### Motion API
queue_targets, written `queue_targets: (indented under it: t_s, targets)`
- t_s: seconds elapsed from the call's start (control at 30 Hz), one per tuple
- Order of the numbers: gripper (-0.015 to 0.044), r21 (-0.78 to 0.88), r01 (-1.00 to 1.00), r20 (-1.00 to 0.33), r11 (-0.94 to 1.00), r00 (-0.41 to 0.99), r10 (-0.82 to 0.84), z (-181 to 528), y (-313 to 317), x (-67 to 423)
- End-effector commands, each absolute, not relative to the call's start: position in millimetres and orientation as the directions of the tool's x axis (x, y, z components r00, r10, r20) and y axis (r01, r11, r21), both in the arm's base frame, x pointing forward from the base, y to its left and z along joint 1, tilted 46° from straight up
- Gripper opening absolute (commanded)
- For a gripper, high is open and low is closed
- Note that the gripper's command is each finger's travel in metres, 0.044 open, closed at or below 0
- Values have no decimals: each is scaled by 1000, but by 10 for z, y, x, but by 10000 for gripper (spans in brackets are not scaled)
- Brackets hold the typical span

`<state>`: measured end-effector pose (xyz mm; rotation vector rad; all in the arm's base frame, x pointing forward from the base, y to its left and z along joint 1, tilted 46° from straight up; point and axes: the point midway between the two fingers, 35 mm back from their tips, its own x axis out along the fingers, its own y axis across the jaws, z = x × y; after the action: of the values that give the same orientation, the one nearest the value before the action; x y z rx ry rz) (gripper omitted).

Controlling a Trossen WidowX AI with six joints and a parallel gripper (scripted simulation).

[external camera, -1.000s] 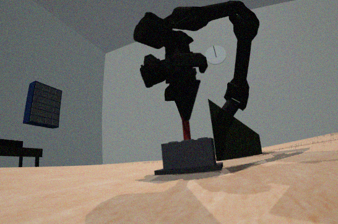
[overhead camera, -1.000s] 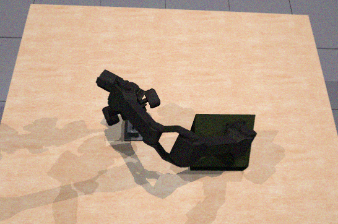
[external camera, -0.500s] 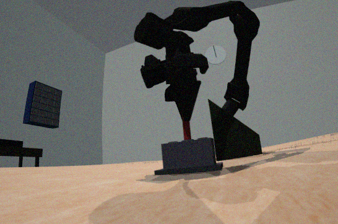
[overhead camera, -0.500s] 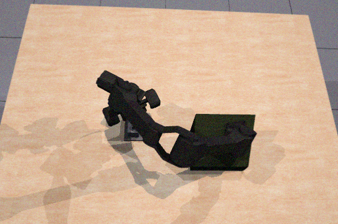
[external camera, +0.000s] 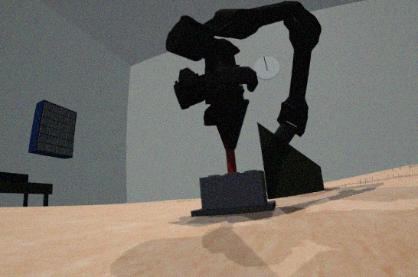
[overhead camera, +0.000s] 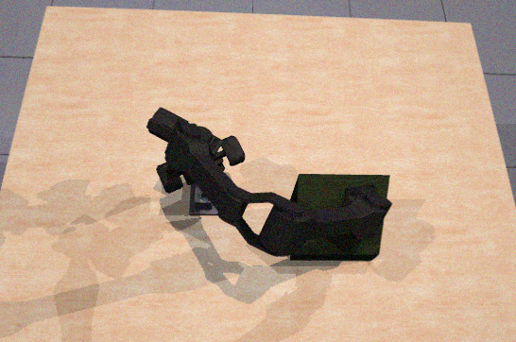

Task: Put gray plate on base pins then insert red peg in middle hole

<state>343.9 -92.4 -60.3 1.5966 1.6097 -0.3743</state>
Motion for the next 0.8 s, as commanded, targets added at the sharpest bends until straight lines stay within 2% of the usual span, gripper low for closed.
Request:
queue_targets:
  t_s: [0.0, 0.77]
  targets:
    - [150, 329, 932, -712, 152, 139, 688, -603, -926, 3440]
    - [150, 322, 936, -708, 140, 140, 692, -546, -977, 3398]
